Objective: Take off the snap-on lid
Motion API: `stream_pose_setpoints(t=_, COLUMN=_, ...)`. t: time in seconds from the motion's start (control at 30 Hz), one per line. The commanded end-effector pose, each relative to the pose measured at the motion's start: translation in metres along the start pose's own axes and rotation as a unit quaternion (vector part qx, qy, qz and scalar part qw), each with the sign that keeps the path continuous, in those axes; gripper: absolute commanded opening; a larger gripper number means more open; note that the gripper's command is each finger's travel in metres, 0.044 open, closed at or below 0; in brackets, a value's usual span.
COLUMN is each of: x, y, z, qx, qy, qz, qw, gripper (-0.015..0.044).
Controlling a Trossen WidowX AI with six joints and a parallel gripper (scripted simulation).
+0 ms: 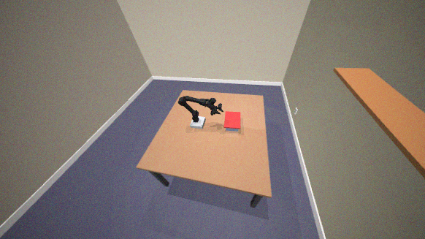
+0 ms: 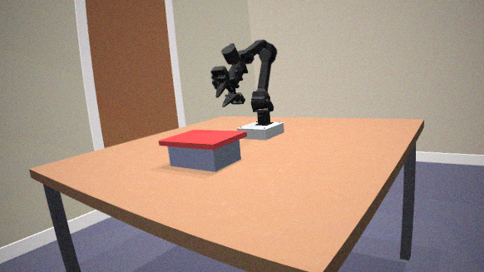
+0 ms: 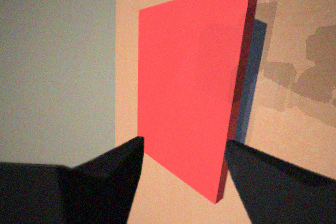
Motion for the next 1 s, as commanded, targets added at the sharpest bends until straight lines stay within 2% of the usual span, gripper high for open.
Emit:
stream_pose_setpoints(t=0.0, x=0.001, y=0.001, z=0.000, qx=0.000, qy=-0.001, qz=0.000, qw=1.000, gripper=0.0235)
stream_pose_setpoints(t=0.13, x=-0.003, y=-0.005, z=0.000, qx=-0.002, qy=0.001, qz=-0.004, qw=1.000, gripper=0.0235)
stream_pose_setpoints(t=0.37, x=-0.014, y=-0.053, z=-0.040, qx=-0.002, qy=0.001, qz=-0.004, qw=1.000, gripper=0.0235)
stream_pose_setpoints(t=0.97, x=-0.014, y=-0.050, z=-0.058, qx=-0.002, qy=0.001, qz=-0.004, qw=1.000, gripper=0.0235)
Point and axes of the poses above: the point midway between the two fingers, 35 mm back from their tips, its own z axis back along the fingers, its own y axis across the jaws, x = y × z, the point moved 10 cm from there along z, back along the fingers, and after that the axes turned 12 degrees about z, right-handed, at the moved point
